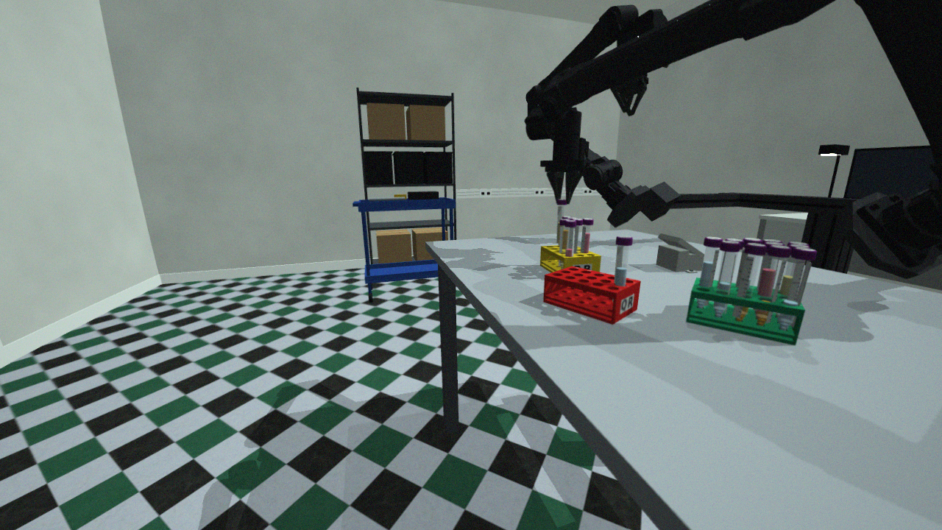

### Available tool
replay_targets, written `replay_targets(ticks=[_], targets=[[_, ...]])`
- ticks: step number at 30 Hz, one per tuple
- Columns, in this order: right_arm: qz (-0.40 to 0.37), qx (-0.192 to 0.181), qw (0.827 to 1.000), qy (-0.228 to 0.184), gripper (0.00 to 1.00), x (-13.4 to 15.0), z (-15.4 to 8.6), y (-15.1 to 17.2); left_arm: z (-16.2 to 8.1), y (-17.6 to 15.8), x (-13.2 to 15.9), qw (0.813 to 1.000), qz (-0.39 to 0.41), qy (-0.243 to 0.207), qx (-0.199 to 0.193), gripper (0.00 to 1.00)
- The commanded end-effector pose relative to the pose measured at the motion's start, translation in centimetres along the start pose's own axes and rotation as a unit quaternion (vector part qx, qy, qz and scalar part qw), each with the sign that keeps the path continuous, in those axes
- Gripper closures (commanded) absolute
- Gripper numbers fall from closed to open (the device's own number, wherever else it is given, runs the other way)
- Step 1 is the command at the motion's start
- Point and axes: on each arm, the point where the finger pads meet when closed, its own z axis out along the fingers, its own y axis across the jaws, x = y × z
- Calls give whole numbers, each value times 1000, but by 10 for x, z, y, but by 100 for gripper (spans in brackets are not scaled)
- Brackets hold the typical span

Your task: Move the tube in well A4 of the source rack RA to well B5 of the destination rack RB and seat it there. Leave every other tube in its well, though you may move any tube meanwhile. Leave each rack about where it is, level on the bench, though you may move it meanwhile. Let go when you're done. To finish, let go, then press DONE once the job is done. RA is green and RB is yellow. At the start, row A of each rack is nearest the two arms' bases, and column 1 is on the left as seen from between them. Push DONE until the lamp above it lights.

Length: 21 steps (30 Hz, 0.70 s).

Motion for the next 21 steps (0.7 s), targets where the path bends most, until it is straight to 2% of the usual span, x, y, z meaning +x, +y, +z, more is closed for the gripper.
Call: replay_targets(ticks=[1,21], targets=[[6,5,1000,-15,70,-5,-11,-6,18,2,-1,1000,-11,-5,9,100],[6,5,1000,-15,70,-5,-11,-6,25,2,0,1000,-2,-4,9,100]])
